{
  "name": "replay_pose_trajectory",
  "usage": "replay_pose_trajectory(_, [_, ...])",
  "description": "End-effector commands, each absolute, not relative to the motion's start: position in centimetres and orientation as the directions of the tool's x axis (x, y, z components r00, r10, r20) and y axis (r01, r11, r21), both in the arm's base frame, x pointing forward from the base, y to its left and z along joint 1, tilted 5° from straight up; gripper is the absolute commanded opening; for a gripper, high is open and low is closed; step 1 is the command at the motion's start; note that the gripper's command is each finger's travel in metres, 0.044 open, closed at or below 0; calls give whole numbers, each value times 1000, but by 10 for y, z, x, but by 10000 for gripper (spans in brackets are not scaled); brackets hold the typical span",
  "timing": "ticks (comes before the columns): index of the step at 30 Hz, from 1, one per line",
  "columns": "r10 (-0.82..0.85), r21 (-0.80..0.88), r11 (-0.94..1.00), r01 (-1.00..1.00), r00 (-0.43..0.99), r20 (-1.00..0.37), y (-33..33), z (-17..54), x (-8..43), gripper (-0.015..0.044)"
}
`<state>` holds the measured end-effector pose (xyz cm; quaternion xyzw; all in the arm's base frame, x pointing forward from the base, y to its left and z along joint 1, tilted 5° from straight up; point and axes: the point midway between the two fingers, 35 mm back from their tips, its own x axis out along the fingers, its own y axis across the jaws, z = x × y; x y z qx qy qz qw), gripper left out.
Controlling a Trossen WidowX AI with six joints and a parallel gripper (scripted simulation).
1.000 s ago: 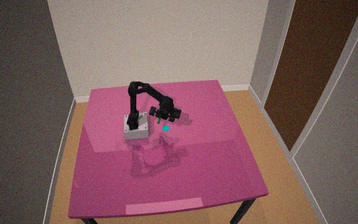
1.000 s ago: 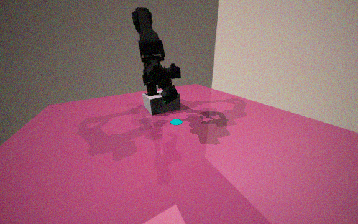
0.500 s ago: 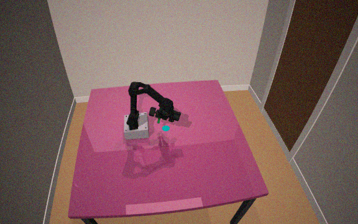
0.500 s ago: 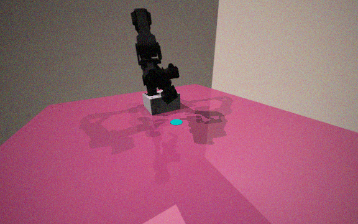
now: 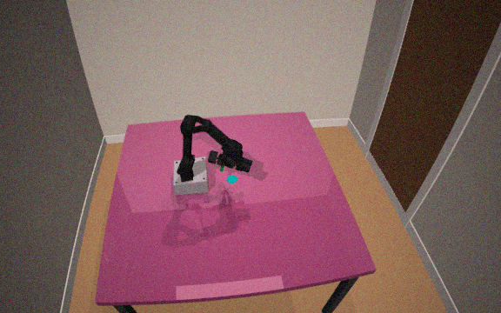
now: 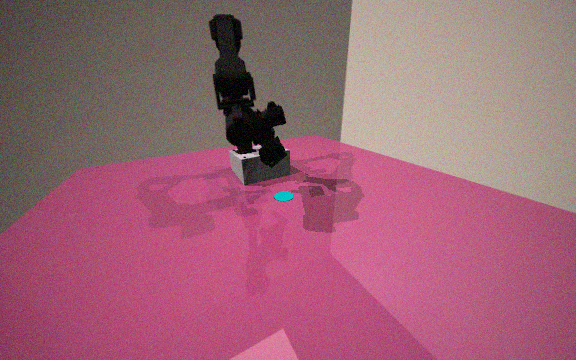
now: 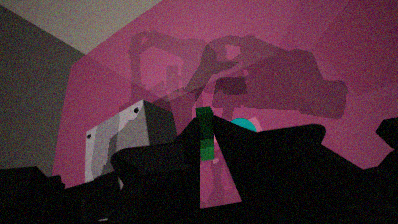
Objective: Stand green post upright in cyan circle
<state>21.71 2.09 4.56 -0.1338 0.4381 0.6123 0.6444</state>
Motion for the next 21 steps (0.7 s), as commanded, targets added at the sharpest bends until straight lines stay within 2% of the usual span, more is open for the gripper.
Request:
replay_pose_trajectory(1, [693,367,210,-906,-126,-710,21,45,217,23])
replay_pose_trajectory(21, [764,341,201,-919,-71,-641,21,48,218,23])
